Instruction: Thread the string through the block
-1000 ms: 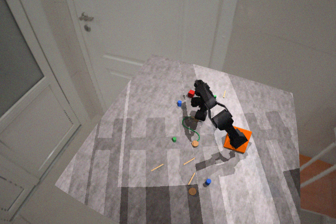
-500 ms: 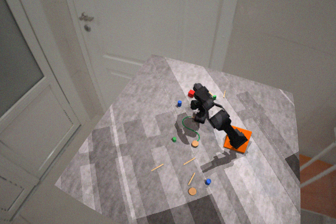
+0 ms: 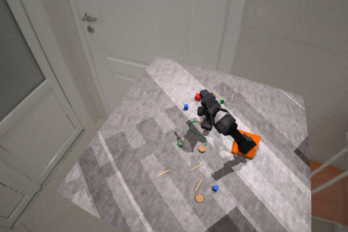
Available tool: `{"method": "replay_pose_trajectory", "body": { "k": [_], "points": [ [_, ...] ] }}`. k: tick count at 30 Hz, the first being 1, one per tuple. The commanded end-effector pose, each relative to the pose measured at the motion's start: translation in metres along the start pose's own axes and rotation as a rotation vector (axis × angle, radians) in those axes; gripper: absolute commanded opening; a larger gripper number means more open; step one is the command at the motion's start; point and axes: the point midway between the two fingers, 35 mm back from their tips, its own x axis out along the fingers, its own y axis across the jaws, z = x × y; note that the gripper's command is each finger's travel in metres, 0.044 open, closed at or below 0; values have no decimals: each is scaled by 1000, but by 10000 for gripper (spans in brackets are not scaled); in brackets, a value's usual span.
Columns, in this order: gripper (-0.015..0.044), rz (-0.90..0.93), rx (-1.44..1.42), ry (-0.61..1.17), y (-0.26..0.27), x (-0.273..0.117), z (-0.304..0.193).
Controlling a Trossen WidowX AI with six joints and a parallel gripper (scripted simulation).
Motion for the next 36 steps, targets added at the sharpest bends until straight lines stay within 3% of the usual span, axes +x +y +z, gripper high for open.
{"method": "replay_pose_trajectory", "body": {
  "k": [1,6,36],
  "points": [
    [121,6,6,-4,1,2,-1],
    [0,0,0,0,0,0,0],
    [0,-19,10,-45,2,1,-4]
  ]
}}
